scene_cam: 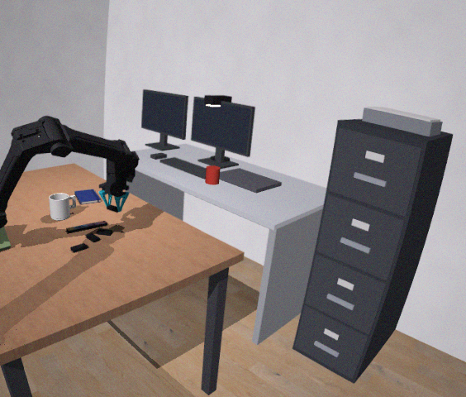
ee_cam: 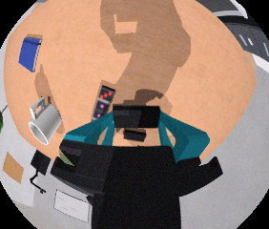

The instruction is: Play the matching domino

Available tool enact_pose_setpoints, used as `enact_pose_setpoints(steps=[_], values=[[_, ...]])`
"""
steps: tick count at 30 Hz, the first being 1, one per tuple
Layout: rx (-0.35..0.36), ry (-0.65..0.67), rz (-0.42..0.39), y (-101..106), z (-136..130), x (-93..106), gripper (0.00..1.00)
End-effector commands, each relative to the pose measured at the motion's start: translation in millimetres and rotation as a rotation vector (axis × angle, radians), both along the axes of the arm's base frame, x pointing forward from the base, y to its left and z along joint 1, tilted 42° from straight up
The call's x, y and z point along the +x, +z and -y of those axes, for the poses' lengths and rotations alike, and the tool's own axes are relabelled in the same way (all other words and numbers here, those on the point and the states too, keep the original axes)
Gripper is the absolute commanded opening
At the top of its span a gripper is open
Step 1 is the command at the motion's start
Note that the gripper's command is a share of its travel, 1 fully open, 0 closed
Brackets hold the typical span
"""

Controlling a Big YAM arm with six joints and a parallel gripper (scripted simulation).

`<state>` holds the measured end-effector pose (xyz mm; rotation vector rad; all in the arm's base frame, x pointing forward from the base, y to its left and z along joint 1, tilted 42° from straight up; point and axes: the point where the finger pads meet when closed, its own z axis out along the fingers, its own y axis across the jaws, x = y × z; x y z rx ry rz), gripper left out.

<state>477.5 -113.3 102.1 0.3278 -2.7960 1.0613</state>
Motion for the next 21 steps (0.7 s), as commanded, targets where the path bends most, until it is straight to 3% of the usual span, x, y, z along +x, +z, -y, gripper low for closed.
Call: enact_pose_setpoints(steps=[1,10,17,18,21], values=[[0.000,0.004,0.003,4.4,-2.8,2.0,0.52],[-0.005,0.020,0.087,59.6,-30.3,29.9,0.52],[-0.005,0.020,0.087,59.6,-30.3,29.9,0.52],[-0.003,0.002,0.021,35.0,-14.7,13.1,0.52],[-0.004,0.009,0.043,47.1,-21.5,19.2,0.52]])
